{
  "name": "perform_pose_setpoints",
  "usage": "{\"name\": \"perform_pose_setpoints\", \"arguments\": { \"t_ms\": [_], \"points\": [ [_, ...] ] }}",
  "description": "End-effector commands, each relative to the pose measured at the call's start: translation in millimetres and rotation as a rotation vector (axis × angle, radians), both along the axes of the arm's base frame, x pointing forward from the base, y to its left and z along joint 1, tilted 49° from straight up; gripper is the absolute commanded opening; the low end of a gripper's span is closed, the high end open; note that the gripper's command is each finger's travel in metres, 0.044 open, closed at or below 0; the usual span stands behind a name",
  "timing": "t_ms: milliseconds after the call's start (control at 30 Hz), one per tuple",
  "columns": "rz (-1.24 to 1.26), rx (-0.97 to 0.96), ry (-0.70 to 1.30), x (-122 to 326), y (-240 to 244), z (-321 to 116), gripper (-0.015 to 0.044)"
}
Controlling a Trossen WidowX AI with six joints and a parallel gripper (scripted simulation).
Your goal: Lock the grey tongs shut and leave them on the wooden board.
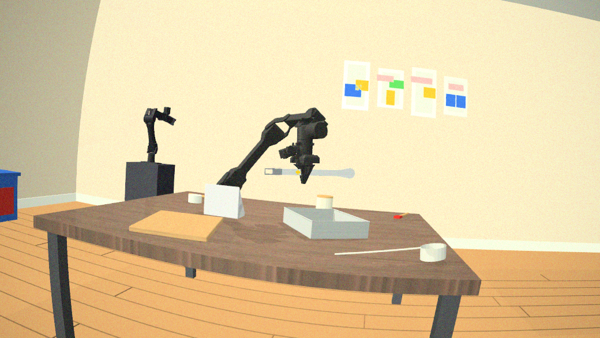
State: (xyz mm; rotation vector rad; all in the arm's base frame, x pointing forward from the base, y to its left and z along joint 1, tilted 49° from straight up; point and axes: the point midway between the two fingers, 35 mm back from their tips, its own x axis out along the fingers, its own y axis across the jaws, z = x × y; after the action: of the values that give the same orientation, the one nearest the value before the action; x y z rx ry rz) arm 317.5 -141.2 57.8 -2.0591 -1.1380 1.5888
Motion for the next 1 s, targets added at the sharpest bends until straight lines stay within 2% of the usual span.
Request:
{"name": "perform_pose_setpoints", "arguments": {
  "t_ms": [0,300,967],
  "points": [
    [0.01,-0.001,0.001,-0.7,-2.8,6.3,-0.015],
    [-0.006,0.006,0.028,-3.3,-5.1,-0.6,-0.015],
    [-0.317,0.012,0.398,-72.8,-107.0,-97.9,-0.015]
  ]
}}
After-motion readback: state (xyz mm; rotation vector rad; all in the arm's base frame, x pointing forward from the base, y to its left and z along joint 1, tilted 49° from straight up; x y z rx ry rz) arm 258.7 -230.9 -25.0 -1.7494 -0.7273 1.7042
